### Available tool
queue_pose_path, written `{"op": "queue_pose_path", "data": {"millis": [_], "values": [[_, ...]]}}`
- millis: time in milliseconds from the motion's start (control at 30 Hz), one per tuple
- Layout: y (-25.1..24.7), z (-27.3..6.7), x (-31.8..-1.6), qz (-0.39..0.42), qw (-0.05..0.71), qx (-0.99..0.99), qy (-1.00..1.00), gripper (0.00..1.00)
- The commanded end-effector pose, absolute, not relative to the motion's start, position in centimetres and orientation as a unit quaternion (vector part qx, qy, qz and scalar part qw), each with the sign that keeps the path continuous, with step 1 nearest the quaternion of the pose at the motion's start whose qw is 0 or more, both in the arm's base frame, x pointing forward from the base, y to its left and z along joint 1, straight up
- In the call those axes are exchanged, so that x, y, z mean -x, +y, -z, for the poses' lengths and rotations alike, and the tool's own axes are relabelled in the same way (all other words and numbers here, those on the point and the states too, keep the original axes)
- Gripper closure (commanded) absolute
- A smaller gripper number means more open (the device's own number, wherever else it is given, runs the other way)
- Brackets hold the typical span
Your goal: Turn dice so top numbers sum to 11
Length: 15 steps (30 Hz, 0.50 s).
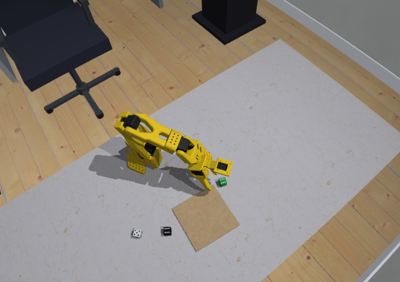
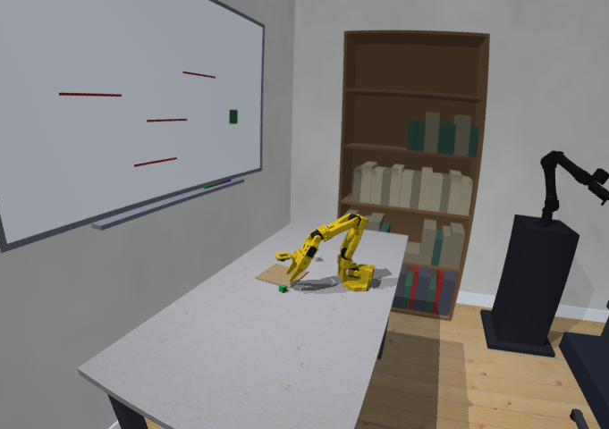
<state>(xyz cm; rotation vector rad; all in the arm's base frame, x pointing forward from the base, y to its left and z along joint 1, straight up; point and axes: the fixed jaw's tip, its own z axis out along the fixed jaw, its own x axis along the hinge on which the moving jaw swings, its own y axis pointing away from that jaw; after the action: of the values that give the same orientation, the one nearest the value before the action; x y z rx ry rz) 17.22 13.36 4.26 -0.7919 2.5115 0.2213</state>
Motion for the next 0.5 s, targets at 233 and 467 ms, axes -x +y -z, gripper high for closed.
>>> {"op": "queue_pose_path", "data": {"millis": [233,467], "values": [[13.5,-5.3,-18.4,-0.086,0.268,0.273,0.92,0.72],[11.8,-5.4,-19.8,-0.07,0.252,0.224,0.939,0.72]]}}
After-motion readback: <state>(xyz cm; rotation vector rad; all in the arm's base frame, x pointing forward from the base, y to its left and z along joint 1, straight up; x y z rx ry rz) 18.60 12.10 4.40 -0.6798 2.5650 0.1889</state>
